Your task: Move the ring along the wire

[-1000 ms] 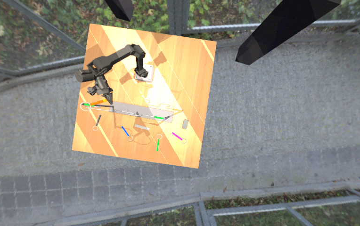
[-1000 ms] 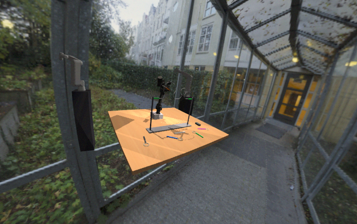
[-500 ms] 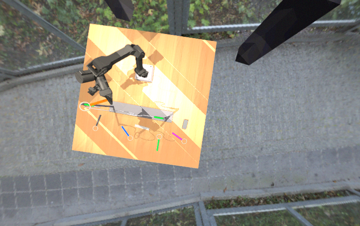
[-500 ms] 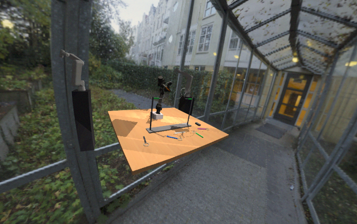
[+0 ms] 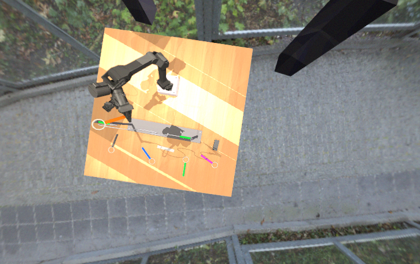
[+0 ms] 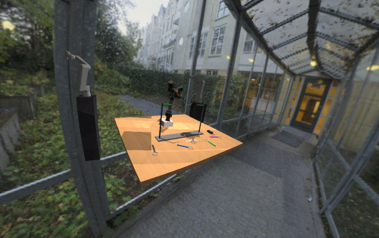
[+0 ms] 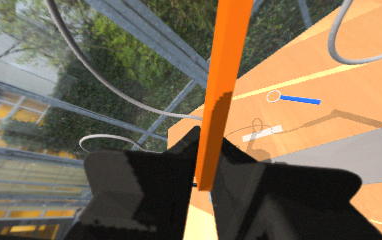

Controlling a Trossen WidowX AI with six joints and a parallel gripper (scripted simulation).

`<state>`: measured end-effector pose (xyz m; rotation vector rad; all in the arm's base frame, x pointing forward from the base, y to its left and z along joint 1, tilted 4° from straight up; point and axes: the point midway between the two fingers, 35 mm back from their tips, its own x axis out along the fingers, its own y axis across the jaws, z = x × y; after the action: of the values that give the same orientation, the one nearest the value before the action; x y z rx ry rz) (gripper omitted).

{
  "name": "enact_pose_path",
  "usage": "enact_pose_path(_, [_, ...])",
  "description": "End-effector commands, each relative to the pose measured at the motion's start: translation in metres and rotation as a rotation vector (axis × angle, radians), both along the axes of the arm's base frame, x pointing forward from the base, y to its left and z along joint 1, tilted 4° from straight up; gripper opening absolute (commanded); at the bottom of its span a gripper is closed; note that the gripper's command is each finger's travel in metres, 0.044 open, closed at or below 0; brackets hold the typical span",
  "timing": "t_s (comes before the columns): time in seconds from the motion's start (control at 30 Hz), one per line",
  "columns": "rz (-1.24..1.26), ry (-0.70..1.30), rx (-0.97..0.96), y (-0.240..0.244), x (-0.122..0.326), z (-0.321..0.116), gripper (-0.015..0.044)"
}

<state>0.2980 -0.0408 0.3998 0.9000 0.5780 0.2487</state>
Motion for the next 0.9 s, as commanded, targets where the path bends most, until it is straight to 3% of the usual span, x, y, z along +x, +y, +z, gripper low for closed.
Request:
enact_pose_path(0.0, [-0.001, -0.014, -0.045, -0.0006, -0.0001, 0.0025, -0.015])
enact_pose_path(0.87, [-0.007, -0.039, -0.269, -0.0055, 0.0006, -0.003, -0.015])
